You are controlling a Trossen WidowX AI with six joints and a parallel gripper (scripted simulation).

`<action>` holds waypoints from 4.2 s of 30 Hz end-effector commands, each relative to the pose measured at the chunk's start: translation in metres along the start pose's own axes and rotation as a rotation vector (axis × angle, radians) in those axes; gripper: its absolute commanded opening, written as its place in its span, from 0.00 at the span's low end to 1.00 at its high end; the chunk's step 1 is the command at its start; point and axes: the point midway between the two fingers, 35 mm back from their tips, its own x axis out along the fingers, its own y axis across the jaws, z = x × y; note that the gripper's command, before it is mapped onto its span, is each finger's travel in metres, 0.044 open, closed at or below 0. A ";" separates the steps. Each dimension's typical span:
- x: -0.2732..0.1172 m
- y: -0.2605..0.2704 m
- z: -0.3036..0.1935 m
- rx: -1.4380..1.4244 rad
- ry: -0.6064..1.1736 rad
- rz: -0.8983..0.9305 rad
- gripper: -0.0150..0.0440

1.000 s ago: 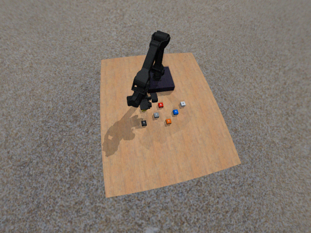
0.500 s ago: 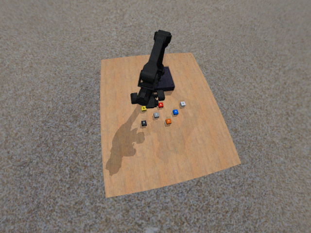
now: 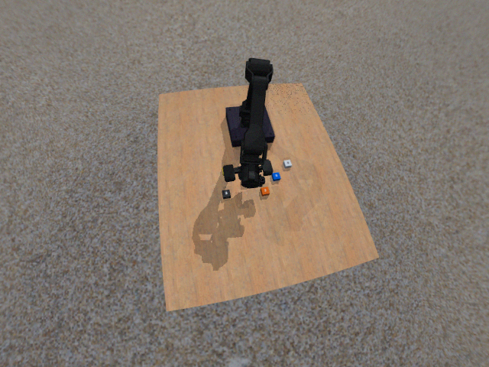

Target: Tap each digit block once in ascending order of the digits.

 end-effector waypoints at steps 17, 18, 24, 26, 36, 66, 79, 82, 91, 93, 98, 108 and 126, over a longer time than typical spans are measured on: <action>0.023 -0.001 0.003 0.002 -0.019 -0.007 0.29; 0.024 -0.001 0.003 0.002 -0.019 -0.007 0.29; 0.033 -0.001 0.003 0.002 -0.019 -0.007 0.29; 0.034 -0.001 0.003 0.002 -0.019 -0.007 0.29; 0.004 0.000 0.002 0.002 -0.019 -0.007 0.29; -0.033 0.051 -0.081 0.003 -0.014 -0.003 0.29; 0.012 0.051 -0.084 0.003 -0.013 -0.003 0.29; 0.017 0.051 -0.084 0.003 -0.013 -0.003 0.29; 0.032 0.051 -0.084 0.003 -0.013 -0.003 0.29; 0.035 0.051 -0.084 0.003 -0.013 -0.003 0.29; 0.037 0.051 -0.084 0.003 -0.013 -0.003 0.29; 0.003 0.058 -0.080 0.003 -0.013 -0.002 0.38; -0.077 0.268 -0.063 0.004 -0.014 0.016 0.93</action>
